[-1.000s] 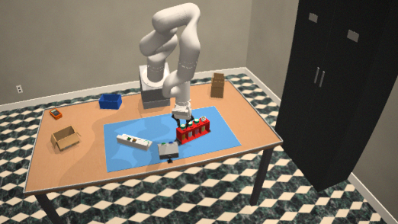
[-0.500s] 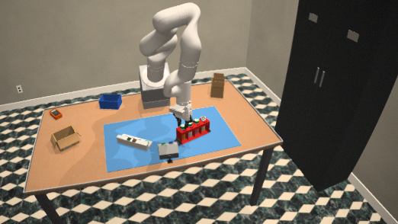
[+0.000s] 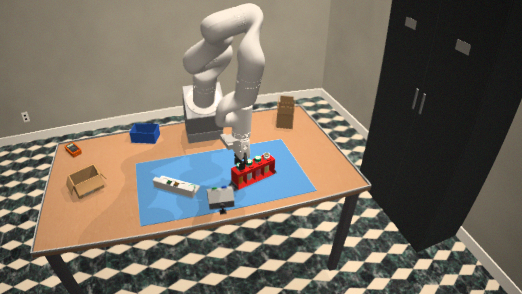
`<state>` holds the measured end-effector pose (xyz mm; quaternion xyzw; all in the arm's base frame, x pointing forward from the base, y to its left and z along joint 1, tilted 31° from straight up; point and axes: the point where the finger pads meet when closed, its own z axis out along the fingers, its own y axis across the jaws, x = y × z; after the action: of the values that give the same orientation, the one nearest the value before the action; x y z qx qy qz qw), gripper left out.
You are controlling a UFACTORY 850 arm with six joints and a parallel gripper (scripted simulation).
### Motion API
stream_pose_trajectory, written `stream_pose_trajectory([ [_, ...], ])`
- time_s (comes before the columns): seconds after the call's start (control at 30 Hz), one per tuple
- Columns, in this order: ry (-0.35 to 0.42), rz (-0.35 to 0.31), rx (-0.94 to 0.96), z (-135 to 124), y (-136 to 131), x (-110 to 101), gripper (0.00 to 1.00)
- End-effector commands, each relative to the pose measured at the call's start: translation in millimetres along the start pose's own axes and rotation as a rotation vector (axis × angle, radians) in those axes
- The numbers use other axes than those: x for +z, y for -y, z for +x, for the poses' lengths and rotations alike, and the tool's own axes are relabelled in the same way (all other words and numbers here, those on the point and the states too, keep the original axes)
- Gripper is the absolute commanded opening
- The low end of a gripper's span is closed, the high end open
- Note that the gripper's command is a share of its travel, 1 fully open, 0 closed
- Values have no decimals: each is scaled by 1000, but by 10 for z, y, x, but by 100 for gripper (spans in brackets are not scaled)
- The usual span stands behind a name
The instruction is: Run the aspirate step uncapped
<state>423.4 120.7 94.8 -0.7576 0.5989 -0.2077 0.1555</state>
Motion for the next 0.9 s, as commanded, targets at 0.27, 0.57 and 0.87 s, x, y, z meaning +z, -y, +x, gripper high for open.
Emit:
stream_pose_trajectory([
  [0.27,42,16,570,0,2,-1,46],
  [0.57,42,15,641,0,1,-1,46],
  [0.87,42,15,641,0,1,-1,0],
])
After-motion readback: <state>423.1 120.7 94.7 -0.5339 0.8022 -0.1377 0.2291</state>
